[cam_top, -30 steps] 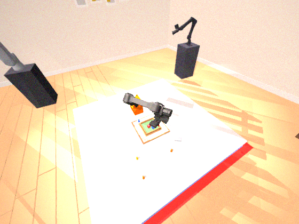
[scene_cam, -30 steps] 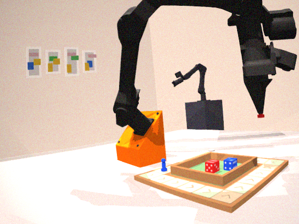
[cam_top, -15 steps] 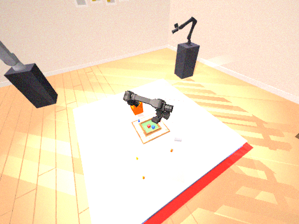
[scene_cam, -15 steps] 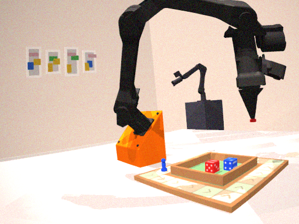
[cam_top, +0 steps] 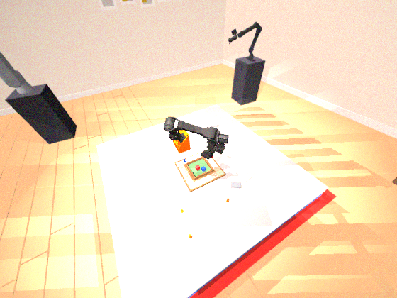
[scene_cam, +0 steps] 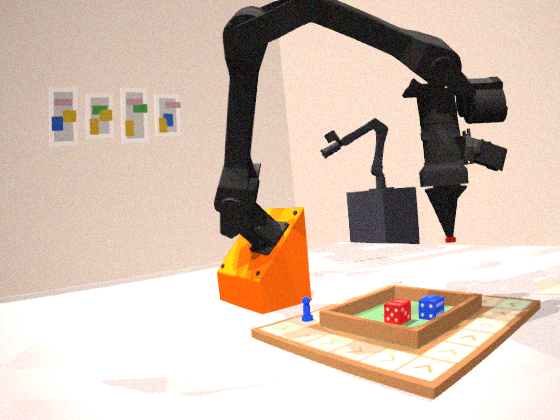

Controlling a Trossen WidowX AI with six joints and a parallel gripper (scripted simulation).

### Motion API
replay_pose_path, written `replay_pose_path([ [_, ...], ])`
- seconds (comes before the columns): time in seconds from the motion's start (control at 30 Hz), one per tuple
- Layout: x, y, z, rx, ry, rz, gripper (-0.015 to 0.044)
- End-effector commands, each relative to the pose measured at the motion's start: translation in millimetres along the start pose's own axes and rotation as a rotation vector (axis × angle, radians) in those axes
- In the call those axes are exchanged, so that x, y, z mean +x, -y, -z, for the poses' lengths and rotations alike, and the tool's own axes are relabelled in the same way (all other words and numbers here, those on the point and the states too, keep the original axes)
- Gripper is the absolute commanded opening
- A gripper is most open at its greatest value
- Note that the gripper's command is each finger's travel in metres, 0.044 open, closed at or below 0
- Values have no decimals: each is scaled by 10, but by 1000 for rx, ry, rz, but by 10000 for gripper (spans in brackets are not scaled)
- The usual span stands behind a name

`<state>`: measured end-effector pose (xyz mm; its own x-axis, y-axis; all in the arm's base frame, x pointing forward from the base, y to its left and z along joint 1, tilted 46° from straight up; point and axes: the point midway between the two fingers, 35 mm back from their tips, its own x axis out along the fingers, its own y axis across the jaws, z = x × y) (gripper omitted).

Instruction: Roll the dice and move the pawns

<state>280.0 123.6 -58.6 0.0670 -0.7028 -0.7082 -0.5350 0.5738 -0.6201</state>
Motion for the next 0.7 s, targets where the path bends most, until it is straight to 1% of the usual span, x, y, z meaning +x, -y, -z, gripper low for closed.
replay_pose_path([
  [0.0, 54, -126, 101, 3, 2, -3, 0],
  [0.53, 359, -535, 642, 4, -5, 5, 0],
  [0.67, 402, -547, 666, 4, -5, 6, 0],
])
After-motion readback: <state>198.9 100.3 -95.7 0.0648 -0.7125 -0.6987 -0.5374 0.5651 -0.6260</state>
